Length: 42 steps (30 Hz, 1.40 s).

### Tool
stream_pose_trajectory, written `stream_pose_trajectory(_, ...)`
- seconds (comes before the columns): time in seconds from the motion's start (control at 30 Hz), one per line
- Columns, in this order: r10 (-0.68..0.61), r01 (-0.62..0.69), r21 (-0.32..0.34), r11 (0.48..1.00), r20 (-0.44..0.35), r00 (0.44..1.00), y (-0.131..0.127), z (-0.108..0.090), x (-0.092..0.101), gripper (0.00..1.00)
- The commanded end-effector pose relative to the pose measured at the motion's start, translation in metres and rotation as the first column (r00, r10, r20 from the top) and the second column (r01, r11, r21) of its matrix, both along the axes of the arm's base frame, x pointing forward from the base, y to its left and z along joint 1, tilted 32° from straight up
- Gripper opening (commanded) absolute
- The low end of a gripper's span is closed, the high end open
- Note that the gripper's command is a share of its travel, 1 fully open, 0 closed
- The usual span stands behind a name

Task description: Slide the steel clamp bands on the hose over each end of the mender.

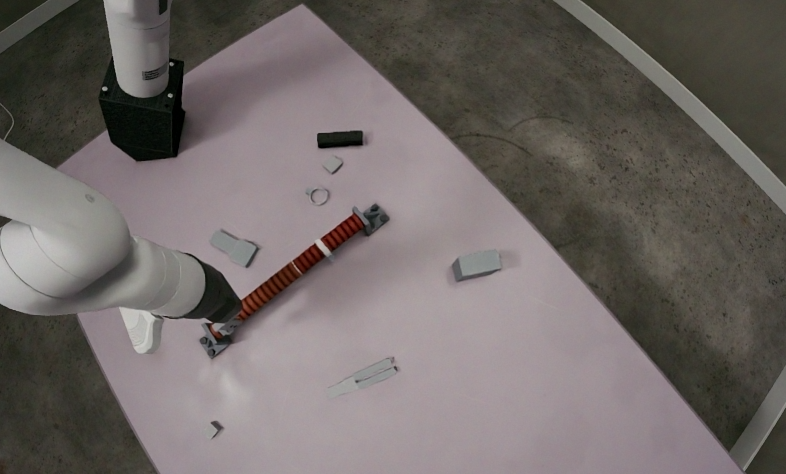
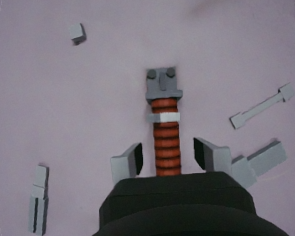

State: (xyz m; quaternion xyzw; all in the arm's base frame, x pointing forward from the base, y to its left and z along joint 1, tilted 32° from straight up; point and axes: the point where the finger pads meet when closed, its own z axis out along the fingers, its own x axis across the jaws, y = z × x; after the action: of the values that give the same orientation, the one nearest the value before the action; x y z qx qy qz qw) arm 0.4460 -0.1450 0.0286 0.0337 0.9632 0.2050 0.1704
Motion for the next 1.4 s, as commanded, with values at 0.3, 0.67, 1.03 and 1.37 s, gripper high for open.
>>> stream_pose_trajectory(0.3, -0.025, 0.025, 0.018, 1.000, -0.003, 1.000, -0.030, -0.014, 0.000, 1.00)
stream_pose_trajectory(0.67, -0.025, 0.025, 0.019, 1.000, -0.003, 1.000, -0.031, -0.014, -0.001, 1.00)
stream_pose_trajectory(1.03, -0.025, 0.025, 0.019, 1.000, -0.003, 1.000, -0.031, -0.014, -0.001, 1.00)
stream_pose_trajectory(1.37, -0.025, 0.025, 0.019, 1.000, -0.003, 1.000, -0.031, -0.014, -0.001, 1.00)
